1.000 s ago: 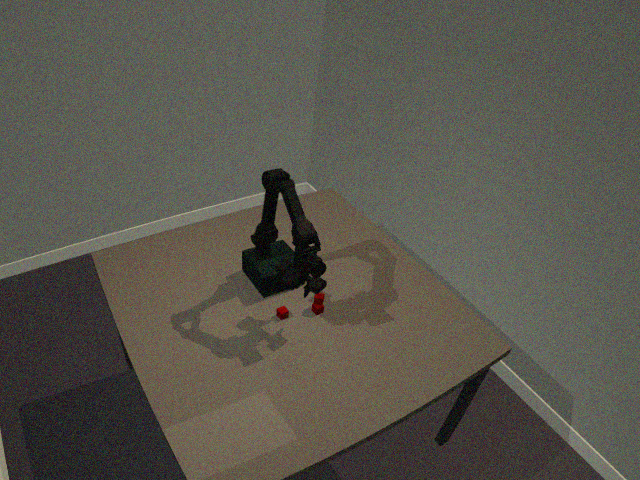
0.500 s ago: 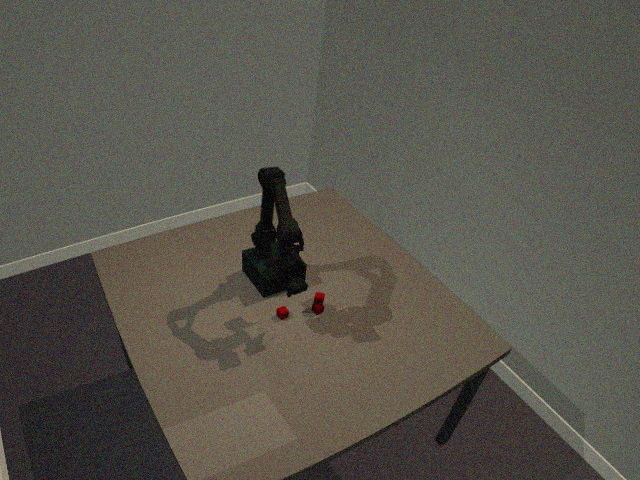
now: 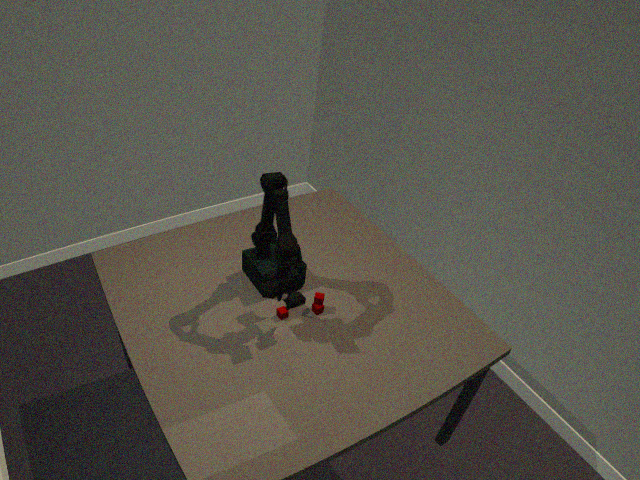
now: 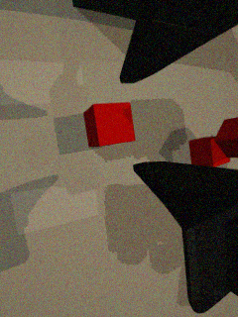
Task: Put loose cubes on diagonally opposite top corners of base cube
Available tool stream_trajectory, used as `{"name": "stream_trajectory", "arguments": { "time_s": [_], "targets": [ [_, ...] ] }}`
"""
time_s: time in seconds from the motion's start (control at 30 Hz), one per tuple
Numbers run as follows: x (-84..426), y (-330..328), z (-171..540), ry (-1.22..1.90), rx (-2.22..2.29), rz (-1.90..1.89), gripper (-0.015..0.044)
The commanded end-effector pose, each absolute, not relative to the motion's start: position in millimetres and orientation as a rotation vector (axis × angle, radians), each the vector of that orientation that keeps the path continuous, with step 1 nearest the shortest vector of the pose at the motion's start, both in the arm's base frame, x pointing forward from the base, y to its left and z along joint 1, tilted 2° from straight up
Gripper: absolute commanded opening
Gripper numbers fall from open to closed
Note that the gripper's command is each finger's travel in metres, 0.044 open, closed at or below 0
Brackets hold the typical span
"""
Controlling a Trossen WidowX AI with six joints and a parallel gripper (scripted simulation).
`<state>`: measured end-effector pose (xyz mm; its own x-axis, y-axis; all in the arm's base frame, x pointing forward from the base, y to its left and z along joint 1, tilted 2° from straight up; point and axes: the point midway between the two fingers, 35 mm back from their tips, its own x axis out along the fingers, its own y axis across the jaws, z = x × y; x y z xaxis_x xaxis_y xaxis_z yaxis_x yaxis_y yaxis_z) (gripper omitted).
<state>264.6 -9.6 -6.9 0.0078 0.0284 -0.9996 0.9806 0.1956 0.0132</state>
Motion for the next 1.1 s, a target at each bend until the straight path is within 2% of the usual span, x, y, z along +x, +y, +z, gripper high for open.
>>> {"name": "stream_trajectory", "arguments": {
  "time_s": [0.0,0.83,1.03,1.07],
  "targets": [
    [261,-10,-20,1.315,1.083,-1.055,0.0265],
    [260,-9,-52,1.316,1.083,-1.055,0.0265],
    [260,-9,-52,1.316,1.083,-1.055,0.0107],
    [260,-9,-52,1.316,1.083,-1.055,0.0105]
  ]
}}
